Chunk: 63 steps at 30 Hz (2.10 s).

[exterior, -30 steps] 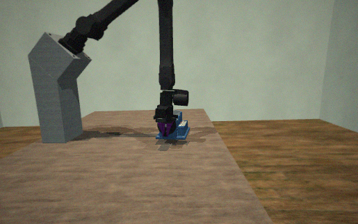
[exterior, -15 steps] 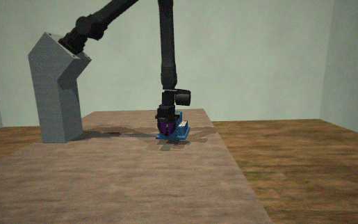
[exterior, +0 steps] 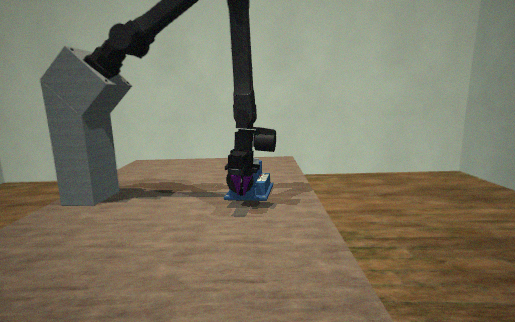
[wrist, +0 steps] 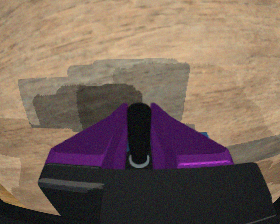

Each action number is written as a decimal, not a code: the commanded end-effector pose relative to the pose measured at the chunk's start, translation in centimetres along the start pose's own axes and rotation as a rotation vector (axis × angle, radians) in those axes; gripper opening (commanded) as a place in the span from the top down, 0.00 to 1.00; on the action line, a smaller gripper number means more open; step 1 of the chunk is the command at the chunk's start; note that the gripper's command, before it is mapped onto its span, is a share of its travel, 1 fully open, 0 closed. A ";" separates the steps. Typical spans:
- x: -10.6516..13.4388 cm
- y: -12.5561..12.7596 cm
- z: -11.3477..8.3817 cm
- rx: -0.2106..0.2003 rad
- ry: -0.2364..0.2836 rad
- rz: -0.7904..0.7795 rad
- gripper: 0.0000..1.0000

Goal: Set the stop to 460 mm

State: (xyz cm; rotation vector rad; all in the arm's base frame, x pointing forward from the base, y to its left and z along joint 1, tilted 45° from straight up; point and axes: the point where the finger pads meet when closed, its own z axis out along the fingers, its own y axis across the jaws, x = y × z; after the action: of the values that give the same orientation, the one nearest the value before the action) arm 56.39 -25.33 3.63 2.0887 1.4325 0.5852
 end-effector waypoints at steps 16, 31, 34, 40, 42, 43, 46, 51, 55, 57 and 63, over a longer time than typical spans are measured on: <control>-0.1 6.6 -5.1 -0.121 -0.005 -0.004 0.94; -0.6 4.5 -6.7 -0.120 -0.011 -0.002 0.94; -0.5 4.0 -7.1 -0.114 -0.010 -0.003 0.94; -0.1 4.9 -7.6 -0.134 -0.006 -0.007 0.94; -0.2 3.7 -7.4 -0.120 -0.007 -0.005 0.94; -0.3 3.5 -7.5 -0.120 -0.008 -0.005 0.94; -0.6 2.5 -7.9 -0.119 -0.012 -0.004 0.94; -0.6 1.1 -8.4 -0.118 -0.011 -0.006 0.94; -0.3 0.5 -8.5 -0.110 -0.008 -0.006 0.94; -0.3 0.3 -8.5 -0.101 -0.007 -0.005 0.94; -0.5 -0.4 -8.2 -0.117 -0.010 -0.007 0.94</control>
State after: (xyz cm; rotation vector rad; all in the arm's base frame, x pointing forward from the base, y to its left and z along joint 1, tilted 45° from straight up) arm 51.86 -23.89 7.70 2.0231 1.3932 0.6220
